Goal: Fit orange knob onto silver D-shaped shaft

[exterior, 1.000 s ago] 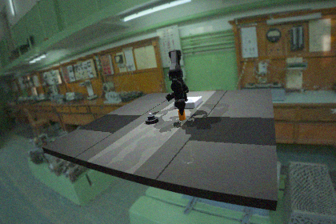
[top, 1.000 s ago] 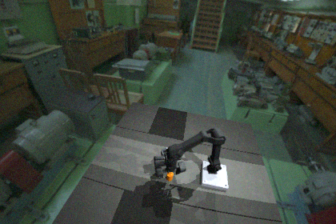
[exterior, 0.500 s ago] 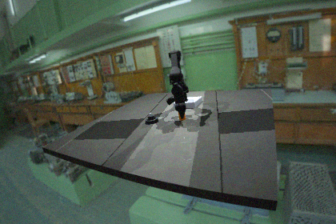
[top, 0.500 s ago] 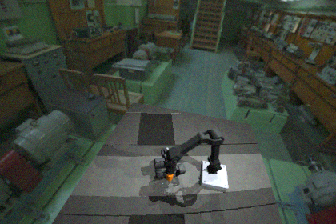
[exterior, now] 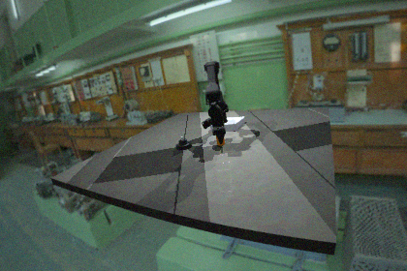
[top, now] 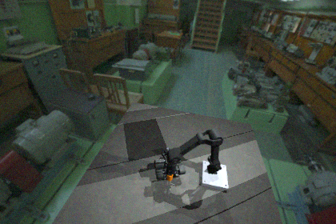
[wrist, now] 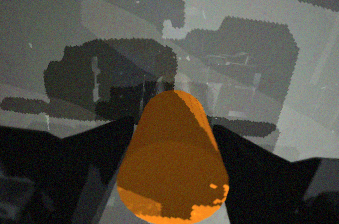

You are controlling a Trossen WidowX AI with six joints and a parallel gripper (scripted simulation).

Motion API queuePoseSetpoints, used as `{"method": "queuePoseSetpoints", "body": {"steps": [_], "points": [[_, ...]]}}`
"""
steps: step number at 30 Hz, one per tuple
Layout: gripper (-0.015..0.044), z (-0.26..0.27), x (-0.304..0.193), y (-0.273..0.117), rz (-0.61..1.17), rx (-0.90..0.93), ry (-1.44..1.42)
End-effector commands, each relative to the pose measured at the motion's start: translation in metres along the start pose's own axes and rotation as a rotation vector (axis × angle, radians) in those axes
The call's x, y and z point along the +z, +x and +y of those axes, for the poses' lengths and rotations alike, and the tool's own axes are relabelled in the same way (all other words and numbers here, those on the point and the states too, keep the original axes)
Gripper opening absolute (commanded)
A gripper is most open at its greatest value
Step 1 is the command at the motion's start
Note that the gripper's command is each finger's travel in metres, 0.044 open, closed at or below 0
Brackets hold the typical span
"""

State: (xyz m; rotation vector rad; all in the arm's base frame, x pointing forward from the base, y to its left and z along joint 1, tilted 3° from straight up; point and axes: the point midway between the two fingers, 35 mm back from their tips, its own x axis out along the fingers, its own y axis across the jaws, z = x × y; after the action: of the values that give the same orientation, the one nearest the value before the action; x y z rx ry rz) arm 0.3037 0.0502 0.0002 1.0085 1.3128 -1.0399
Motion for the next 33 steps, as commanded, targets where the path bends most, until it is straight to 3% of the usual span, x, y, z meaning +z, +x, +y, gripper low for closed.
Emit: {"method": "queuePoseSetpoints", "body": {"steps": [1,5,11,33], "points": [[0.0164,0.0,0.0,0.001,-0.003,-0.001,-0.001],[0.0138,0.0,0.0,0.001,-0.003,-0.001,-0.001],[0.0,0.002,0.001,-0.01,-0.003,0.0,-0.001],[0.0,0.012,0.001,-0.077,-0.003,0.001,-0.001]]}}
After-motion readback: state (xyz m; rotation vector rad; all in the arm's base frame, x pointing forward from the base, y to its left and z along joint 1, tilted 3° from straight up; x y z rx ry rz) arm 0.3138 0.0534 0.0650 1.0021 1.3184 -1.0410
